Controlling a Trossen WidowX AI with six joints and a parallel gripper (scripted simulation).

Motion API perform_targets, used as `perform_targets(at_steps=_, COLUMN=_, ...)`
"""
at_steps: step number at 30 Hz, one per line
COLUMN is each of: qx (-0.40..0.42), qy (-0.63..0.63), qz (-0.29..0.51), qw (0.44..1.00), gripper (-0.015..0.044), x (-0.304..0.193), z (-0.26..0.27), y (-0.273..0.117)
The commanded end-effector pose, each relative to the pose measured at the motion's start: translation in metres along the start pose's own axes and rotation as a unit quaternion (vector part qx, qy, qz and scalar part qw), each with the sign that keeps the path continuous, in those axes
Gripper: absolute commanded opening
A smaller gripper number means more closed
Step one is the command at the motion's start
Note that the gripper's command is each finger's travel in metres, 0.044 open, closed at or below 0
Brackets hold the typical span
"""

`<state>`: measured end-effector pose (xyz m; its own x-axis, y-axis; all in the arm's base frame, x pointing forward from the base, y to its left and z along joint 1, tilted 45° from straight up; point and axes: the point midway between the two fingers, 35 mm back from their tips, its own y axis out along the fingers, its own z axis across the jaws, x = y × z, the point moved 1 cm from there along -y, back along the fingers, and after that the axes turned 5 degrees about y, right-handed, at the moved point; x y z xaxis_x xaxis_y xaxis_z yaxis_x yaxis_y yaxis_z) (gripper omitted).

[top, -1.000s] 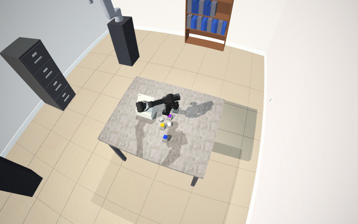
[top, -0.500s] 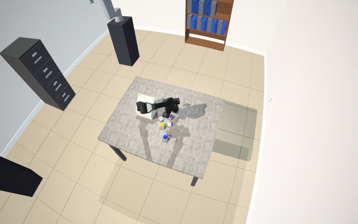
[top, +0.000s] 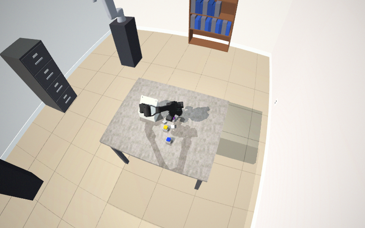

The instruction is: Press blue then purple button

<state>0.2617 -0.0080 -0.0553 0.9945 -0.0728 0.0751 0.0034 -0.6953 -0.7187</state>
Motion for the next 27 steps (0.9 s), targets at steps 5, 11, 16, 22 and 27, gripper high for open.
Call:
perform_targets(at_steps=5, qx=-0.002, qy=-0.004, qz=-0.001, qw=1.000, gripper=0.0020, x=-0.001, z=-0.001, y=0.011)
perform_targets(at_steps=11, qx=-0.003, qy=-0.004, qz=-0.001, qw=1.000, gripper=0.0020, x=-0.001, z=-0.001, y=0.012)
perform_targets(at_steps=16, qx=-0.003, qy=-0.004, qz=-0.001, qw=1.000, gripper=0.0020, x=-0.001, z=-0.001, y=0.012)
perform_targets(at_steps=22, qx=-0.003, qy=-0.004, qz=-0.001, qw=1.000, gripper=0.0020, x=-0.001, z=-0.001, y=0.012)
perform_targets(at_steps=27, qx=-0.002, qy=-0.004, qz=-0.001, qw=1.000, gripper=0.0020, x=-0.001, z=0.000, y=-0.019)
